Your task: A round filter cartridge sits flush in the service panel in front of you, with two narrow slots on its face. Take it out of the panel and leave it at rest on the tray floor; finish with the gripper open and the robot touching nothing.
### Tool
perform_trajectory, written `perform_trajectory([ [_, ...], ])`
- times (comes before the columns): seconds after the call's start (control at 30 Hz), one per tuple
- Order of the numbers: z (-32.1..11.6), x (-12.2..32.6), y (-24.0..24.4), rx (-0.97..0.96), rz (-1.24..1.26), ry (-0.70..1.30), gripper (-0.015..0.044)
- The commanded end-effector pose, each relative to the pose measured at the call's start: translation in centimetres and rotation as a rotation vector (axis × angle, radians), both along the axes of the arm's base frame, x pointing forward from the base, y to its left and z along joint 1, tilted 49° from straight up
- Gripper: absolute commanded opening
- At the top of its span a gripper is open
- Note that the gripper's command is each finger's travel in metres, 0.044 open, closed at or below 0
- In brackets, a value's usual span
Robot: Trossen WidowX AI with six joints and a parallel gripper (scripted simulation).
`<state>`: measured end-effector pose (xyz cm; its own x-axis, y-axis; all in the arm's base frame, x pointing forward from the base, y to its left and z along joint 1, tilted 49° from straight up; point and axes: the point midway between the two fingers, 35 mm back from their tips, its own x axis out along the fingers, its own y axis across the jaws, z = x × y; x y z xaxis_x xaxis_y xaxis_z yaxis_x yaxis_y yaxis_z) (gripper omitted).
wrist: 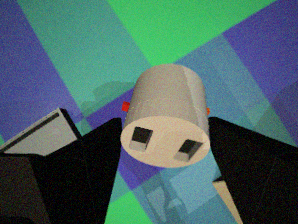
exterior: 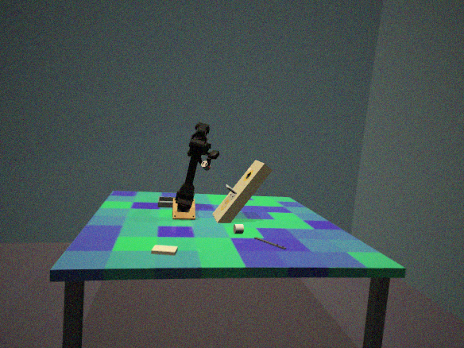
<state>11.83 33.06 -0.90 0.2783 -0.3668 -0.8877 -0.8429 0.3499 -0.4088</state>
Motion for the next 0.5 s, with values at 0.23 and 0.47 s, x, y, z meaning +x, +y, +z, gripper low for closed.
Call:
perform_trajectory([
  [0.23, -1.8, -2.3, 0.9, 0.015, 0.11, 0.102, 0.0],
  [0.47, -5.0, -6.4, -0.1, 0.018, 0.205, 0.209, 0.0],
])
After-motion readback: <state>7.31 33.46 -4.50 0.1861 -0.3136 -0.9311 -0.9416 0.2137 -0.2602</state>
